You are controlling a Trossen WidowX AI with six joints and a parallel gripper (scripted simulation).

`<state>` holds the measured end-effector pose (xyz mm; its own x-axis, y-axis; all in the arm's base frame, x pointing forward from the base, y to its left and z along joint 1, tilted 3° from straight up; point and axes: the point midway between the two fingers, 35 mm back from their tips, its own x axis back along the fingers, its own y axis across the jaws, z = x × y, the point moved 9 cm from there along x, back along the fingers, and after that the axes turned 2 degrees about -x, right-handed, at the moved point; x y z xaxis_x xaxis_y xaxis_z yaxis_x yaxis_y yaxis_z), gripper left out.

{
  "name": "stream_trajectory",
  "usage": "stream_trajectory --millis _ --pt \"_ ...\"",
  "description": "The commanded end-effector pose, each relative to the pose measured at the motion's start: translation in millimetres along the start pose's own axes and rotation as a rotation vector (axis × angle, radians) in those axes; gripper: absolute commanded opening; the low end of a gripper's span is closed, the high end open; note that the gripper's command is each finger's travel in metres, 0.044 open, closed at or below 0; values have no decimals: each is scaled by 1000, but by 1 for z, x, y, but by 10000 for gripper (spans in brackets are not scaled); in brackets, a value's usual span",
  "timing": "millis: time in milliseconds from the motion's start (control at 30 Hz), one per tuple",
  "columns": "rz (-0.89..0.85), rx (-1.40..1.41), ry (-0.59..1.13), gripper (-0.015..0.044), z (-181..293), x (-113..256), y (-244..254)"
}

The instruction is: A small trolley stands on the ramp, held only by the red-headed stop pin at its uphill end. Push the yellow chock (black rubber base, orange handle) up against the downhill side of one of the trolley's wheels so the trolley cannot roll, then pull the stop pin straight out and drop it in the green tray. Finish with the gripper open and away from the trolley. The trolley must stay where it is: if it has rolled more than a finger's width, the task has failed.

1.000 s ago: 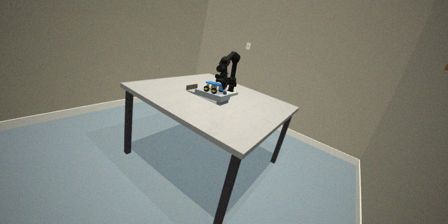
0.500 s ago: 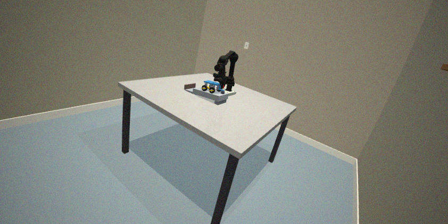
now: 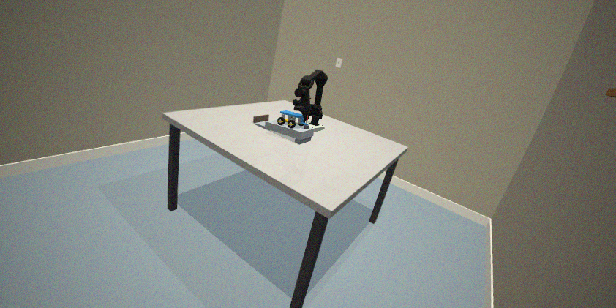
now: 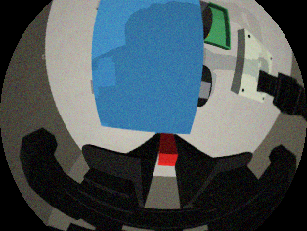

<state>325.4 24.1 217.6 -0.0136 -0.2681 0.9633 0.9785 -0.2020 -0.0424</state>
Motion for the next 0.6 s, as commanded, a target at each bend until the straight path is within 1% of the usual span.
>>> stream_trajectory --millis 0,567 --pt "-8 5 3 0 1 6 -1" --pt "-8 5 3 0 1 11 -1"
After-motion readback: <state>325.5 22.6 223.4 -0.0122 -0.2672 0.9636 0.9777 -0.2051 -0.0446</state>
